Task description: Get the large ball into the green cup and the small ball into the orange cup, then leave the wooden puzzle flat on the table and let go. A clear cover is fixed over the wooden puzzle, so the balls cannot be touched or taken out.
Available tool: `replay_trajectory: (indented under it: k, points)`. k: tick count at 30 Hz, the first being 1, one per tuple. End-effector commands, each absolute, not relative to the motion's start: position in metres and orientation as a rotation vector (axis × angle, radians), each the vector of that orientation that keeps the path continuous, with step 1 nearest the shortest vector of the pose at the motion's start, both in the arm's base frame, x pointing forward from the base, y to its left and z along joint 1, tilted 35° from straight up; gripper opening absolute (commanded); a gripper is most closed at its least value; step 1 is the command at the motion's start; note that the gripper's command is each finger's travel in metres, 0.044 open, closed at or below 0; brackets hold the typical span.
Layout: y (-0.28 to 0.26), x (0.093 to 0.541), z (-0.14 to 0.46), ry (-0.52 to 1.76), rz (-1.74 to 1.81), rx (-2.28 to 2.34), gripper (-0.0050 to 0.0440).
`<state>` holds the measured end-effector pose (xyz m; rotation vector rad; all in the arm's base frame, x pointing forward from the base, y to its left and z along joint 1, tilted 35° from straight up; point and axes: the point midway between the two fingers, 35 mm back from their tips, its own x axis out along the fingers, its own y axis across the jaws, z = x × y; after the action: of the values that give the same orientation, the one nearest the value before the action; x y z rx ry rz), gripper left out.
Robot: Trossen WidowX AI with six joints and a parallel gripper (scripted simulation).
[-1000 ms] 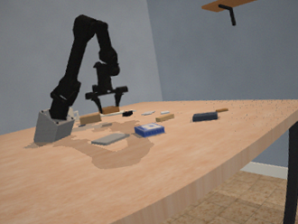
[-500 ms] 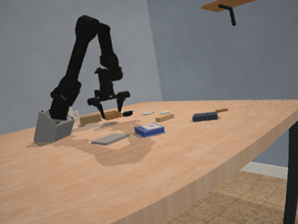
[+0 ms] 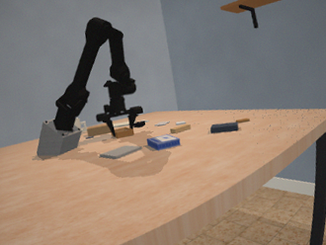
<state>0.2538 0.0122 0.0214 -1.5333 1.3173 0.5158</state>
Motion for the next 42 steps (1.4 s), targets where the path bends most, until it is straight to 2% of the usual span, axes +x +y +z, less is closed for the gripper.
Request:
replay_trajectory:
  k: [1, 5, 7, 18, 42]
  points:
    - [0.0125, 0.254, 0.0218, 1.316, 0.515, -1.533, 0.0072]
    - [0.0125, 0.254, 0.0218, 1.316, 0.515, -1.533, 0.0168]
    - [0.0125, 0.254, 0.0218, 1.316, 0.515, -1.533, 0.0168]
    - [0.0125, 0.254, 0.0218, 1.316, 0.515, -1.533, 0.0432]
    - [0.0125, 0.254, 0.0218, 1.316, 0.515, -1.533, 0.044]
